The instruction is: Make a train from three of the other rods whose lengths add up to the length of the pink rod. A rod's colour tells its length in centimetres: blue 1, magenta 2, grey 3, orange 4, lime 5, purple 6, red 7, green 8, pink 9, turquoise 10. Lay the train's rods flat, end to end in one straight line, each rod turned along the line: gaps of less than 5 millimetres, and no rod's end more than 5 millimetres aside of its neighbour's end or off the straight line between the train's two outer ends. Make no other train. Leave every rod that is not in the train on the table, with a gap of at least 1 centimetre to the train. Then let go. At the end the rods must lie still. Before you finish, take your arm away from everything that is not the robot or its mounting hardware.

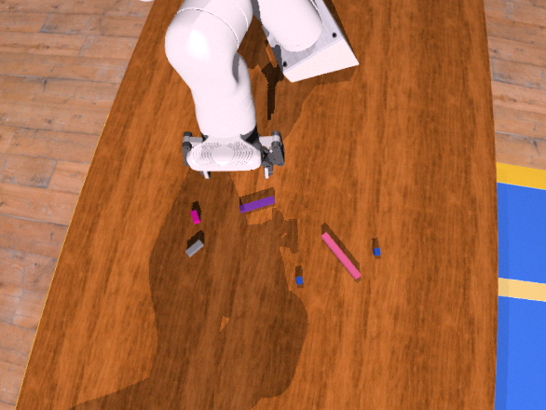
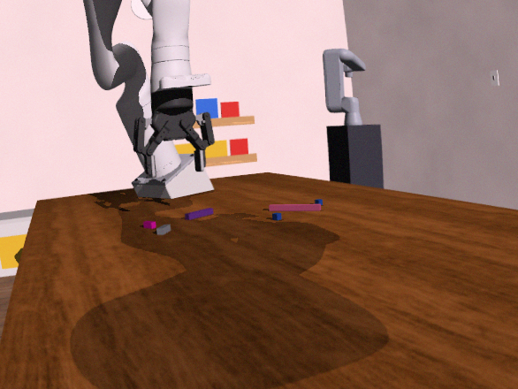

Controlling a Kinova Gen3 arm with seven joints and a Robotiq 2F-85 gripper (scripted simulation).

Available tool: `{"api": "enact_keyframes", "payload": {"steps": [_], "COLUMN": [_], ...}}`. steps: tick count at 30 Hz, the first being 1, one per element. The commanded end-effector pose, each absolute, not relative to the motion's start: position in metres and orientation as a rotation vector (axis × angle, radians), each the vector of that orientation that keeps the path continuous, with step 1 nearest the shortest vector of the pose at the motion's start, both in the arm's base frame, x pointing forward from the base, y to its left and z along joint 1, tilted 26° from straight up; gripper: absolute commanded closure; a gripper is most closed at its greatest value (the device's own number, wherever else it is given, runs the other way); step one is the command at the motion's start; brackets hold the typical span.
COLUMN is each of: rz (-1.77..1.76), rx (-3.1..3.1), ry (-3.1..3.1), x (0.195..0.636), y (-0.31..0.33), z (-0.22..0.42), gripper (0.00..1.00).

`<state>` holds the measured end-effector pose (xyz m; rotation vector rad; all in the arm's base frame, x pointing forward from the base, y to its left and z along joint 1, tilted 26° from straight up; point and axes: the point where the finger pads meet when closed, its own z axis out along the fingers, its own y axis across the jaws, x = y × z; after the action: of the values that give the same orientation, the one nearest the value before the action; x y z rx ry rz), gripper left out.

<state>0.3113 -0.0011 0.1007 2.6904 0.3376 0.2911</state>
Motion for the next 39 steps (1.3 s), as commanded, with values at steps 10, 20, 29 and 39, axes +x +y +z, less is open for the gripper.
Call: {"api": "enact_keyframes", "payload": {"steps": [10, 20, 29, 39], "rz": [0.169, 0.098, 0.085, 0.085], "rx": [2.551, 2.453, 2.434, 2.434], "ry": [0.849, 1.1, 1.143, 1.143], "x": [0.35, 0.362, 0.364, 0.364], "y": [0.06, 0.094, 0.1, 0.1], "z": [0.083, 0.073, 0.071, 0.071], "gripper": [0.0, 0.0, 0.0, 0.0]}}
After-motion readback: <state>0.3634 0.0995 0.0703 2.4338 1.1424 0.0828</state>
